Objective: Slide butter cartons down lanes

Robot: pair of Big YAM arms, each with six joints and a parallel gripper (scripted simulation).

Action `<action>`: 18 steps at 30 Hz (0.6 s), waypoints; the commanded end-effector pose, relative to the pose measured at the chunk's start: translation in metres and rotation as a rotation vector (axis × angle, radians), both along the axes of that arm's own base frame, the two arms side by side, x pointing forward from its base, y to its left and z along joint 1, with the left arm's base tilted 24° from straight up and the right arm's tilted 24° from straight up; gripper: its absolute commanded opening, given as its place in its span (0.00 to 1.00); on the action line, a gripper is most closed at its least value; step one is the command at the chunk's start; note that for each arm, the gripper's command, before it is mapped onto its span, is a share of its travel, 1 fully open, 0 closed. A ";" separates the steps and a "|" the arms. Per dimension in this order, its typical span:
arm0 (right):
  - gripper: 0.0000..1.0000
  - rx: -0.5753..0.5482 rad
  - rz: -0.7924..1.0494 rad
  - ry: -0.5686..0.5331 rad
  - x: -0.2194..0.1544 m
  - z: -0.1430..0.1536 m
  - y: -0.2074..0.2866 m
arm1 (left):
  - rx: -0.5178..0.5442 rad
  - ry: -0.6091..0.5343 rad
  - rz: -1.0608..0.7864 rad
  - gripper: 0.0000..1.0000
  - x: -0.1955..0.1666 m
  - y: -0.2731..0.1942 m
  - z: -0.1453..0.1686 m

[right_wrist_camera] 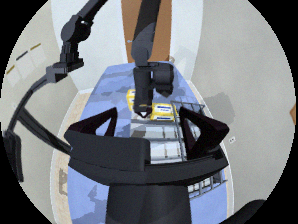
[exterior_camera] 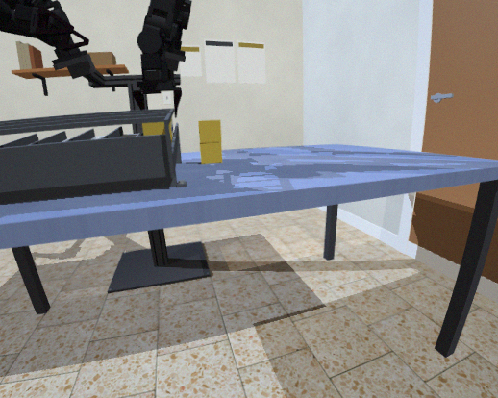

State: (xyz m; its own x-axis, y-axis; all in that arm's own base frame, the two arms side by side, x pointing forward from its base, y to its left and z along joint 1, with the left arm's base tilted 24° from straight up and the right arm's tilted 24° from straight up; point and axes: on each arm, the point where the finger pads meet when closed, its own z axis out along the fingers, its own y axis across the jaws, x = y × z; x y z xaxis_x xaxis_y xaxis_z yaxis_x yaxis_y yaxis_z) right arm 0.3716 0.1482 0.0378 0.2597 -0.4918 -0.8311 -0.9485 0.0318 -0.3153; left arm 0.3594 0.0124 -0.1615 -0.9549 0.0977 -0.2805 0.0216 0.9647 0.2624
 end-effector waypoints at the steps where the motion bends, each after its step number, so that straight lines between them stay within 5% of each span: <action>1: 1.00 0.002 0.008 -0.023 0.007 0.007 0.001 | -0.001 -0.017 -0.001 1.00 -0.004 -0.008 0.026; 9: 1.00 0.002 0.008 -0.023 0.007 0.007 0.001 | -0.001 -0.019 -0.001 1.00 -0.013 -0.015 0.055; 10: 1.00 0.002 0.008 -0.023 0.007 0.007 0.001 | -0.001 -0.019 -0.002 0.91 -0.014 -0.017 0.059; 12: 1.00 0.002 0.008 -0.023 0.007 0.007 0.001 | 0.004 -0.023 -0.025 0.91 -0.014 -0.012 0.068; 18: 1.00 0.002 0.008 -0.023 0.007 0.007 0.001 | 0.008 -0.049 -0.092 0.91 -0.008 0.034 0.055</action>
State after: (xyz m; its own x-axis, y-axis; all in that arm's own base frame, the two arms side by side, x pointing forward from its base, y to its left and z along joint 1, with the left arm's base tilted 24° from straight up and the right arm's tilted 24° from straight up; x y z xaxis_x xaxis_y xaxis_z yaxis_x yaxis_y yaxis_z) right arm 0.3716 0.1482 0.0378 0.2598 -0.4918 -0.8310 -0.9485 0.0318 -0.3153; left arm 0.3488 0.0083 -0.1045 -0.9423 0.1306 -0.3083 0.0491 0.9648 0.2585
